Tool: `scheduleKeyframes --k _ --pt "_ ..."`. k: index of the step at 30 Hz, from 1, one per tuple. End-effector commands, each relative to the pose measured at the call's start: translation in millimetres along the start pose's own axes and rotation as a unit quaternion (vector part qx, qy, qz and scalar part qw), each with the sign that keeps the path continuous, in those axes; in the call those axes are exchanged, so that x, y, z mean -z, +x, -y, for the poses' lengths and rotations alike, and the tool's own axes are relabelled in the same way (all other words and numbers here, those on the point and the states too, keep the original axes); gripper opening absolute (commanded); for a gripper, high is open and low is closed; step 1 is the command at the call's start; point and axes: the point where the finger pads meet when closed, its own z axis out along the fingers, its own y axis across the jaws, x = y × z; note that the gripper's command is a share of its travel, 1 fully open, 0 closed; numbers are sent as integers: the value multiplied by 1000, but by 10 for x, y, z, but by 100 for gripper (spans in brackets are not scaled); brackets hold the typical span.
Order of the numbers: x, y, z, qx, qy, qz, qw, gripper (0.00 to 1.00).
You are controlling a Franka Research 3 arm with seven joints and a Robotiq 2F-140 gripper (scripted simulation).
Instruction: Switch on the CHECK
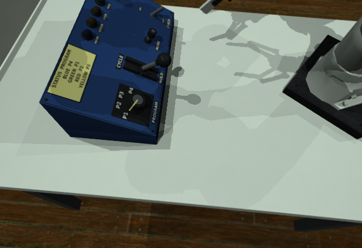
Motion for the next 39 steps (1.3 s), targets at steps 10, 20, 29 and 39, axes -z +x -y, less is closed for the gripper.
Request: scheduleKeyframes --k 10,20,29,39 --pt "3 8 -12 2 -1 -1 1000 100" --pt "4 2 0 0 0 0 1000 100" --pt "87 25 2 0 0 0 1000 100" --pt "261 74 7 0 0 0 1000 100"
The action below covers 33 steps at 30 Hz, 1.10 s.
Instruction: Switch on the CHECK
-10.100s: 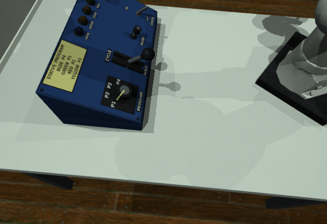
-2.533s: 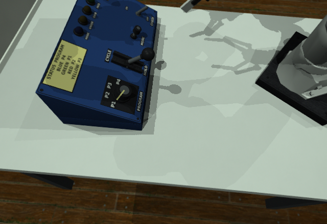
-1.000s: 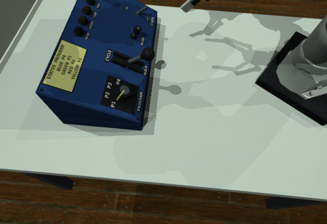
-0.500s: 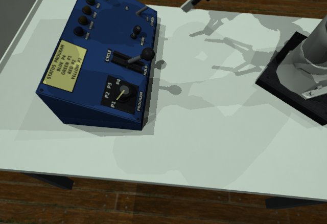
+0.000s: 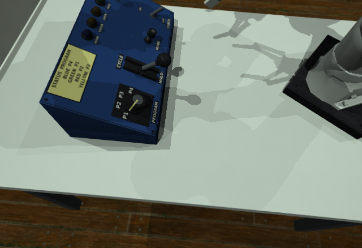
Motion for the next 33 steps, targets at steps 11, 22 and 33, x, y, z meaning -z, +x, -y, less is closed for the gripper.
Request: scheduleKeyframes --k 11,22,33 --pt "330 89 12 -15 2 0 1000 100" --pt "427 116 14 -15 2 0 1000 100" --pt "233 124 -127 -48 9 44 998 100"
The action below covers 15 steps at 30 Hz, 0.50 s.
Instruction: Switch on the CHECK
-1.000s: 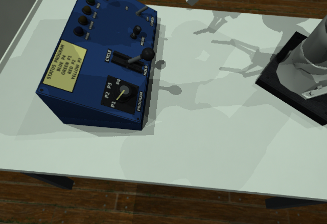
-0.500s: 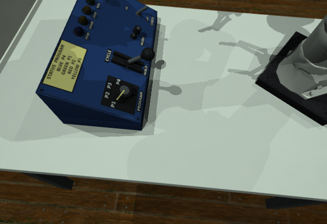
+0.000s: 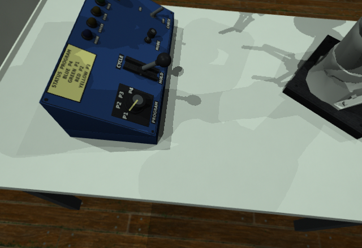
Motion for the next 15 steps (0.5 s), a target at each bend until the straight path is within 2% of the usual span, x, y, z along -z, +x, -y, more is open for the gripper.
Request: scheduleKeyframes --k 1,3,5,7,15 --pt "-230 19 -137 -67 4 47 997 100" --pt "-469 119 -301 -99 -5 84 992 100" --pt "-690 258 -432 -98 -14 97 990 100" --pt "-819 355 -498 -90 -18 104 990 100" --pt "-844 376 -509 -117 -26 115 986 100"
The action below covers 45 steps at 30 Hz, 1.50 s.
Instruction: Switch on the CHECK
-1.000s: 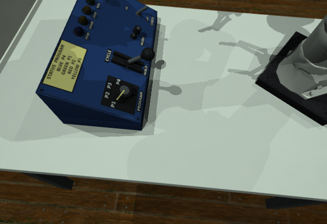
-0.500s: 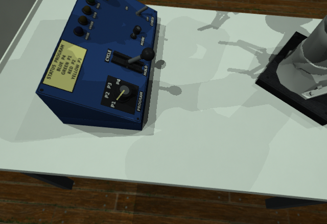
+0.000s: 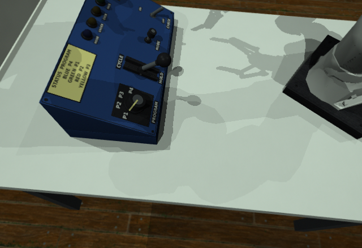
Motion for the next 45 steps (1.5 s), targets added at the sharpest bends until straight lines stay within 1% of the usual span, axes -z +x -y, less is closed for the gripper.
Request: scheduleKeyframes --k 1,36,37,45 --pt "-5 -43 -66 -131 -12 8 991 100" --pt "-5 -43 -66 -131 -12 8 991 100" --pt "-5 -43 -66 -131 -12 8 991 44" --pt "-5 -43 -66 -131 -12 8 991 44"
